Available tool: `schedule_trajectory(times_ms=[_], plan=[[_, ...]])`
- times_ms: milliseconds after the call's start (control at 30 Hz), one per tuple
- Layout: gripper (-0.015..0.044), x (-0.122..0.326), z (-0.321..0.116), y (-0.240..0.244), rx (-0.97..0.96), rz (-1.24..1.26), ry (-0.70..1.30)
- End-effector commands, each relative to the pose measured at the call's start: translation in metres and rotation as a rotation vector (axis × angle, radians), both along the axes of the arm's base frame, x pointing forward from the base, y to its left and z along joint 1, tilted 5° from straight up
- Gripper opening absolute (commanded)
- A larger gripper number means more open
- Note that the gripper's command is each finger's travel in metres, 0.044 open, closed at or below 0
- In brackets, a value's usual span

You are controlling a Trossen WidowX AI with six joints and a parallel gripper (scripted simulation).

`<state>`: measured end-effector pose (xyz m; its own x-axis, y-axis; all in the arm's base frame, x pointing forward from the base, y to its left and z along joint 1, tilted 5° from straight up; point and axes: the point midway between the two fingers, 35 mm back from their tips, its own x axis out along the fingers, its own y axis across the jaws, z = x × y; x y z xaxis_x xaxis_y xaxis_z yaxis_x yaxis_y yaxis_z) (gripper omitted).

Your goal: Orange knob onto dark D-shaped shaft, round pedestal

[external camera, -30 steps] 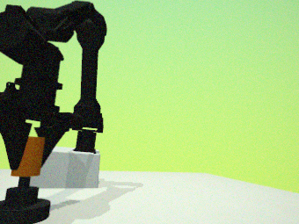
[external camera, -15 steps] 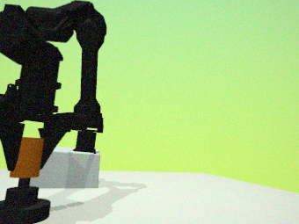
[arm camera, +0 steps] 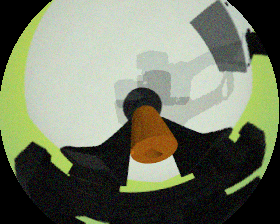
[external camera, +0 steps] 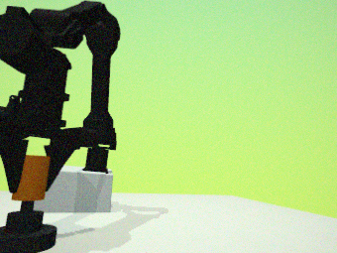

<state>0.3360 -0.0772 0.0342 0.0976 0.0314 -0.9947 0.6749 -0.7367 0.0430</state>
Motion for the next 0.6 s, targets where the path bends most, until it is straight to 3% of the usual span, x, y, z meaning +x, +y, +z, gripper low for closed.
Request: schedule_trajectory(times_ms=[0,367,567], plan=[[0.0,-0.0003,-0.0009,-0.0002,0.0,-0.003,0.001],[0.0,0.0004,0.0048,-0.0006,0.001,-0.012,0.001],[0.0,0.0022,0.0033,-0.0007,0.02,-0.201,0.007]])
